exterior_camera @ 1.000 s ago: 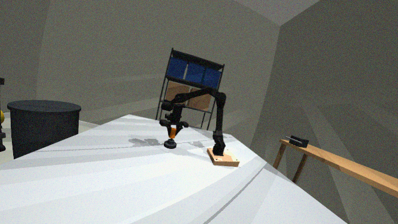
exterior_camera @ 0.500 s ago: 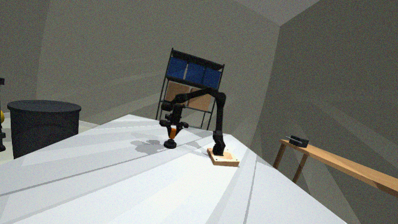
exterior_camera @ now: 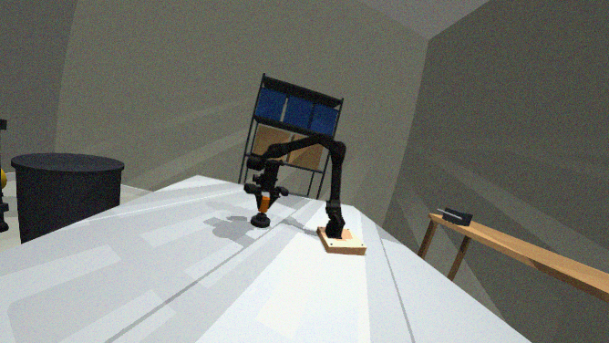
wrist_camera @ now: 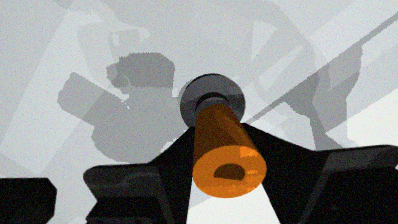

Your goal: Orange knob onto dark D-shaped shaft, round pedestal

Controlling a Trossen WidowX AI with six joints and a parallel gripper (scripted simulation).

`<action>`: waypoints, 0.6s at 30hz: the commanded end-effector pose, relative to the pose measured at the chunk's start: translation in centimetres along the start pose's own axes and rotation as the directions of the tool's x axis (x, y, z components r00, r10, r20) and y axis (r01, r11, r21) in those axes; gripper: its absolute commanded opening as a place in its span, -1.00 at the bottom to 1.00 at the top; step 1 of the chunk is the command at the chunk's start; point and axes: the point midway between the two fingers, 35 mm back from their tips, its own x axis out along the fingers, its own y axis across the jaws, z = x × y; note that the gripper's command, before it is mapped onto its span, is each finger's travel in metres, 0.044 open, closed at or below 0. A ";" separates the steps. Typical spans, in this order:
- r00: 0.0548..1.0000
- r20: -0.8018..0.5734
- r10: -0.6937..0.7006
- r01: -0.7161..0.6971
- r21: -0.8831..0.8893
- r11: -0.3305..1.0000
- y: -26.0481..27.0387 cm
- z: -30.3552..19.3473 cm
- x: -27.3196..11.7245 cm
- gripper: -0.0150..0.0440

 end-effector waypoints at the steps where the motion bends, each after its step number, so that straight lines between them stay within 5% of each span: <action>1: 1.000 0.002 0.001 -0.001 0.006 1.000 0.0 0.0 -0.4 -0.49; 18: 1.000 0.002 0.001 -0.001 0.214 0.977 0.1 0.0 -0.2 -0.49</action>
